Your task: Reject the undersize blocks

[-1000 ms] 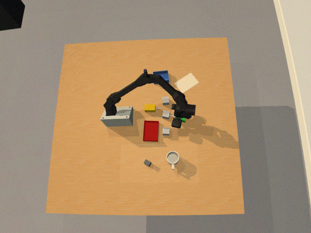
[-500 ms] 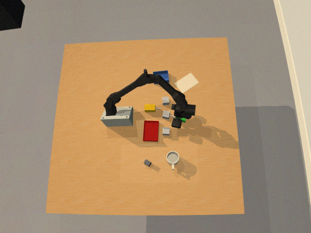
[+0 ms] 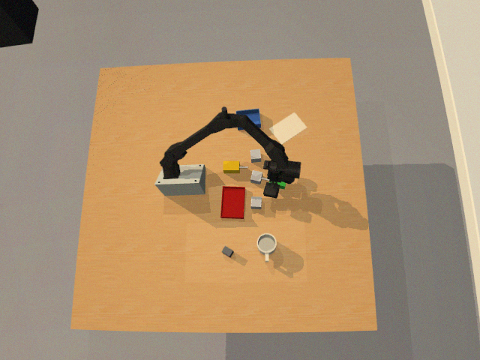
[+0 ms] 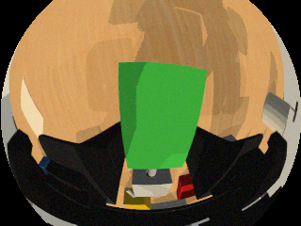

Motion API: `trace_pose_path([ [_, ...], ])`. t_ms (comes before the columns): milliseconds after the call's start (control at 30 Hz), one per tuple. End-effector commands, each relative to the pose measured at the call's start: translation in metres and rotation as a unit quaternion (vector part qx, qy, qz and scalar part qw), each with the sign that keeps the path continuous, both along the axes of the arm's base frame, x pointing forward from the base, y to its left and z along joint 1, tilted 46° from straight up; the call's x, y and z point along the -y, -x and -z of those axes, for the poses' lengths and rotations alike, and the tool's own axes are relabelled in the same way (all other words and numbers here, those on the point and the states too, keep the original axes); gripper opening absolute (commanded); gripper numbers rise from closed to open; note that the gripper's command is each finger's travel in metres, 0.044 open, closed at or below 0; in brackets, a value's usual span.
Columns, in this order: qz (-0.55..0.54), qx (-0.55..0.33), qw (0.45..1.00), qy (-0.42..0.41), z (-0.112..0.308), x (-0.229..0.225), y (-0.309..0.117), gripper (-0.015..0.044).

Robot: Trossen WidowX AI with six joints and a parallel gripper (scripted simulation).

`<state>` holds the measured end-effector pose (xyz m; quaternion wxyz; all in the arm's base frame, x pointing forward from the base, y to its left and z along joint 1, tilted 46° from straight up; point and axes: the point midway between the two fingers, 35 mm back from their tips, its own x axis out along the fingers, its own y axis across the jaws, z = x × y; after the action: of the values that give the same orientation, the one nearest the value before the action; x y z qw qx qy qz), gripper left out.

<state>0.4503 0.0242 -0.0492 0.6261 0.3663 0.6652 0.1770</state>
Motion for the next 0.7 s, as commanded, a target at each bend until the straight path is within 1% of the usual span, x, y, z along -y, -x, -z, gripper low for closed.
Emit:
trace_pose_path([
  [0, 0.002, 0.003, 1.0, -0.001, -0.0031, 0.0, -0.0001, 0.0],
  [667, 0.002, 0.002, 1.0, -0.001, -0.0051, -0.0029, 0.009, 0.0],
])
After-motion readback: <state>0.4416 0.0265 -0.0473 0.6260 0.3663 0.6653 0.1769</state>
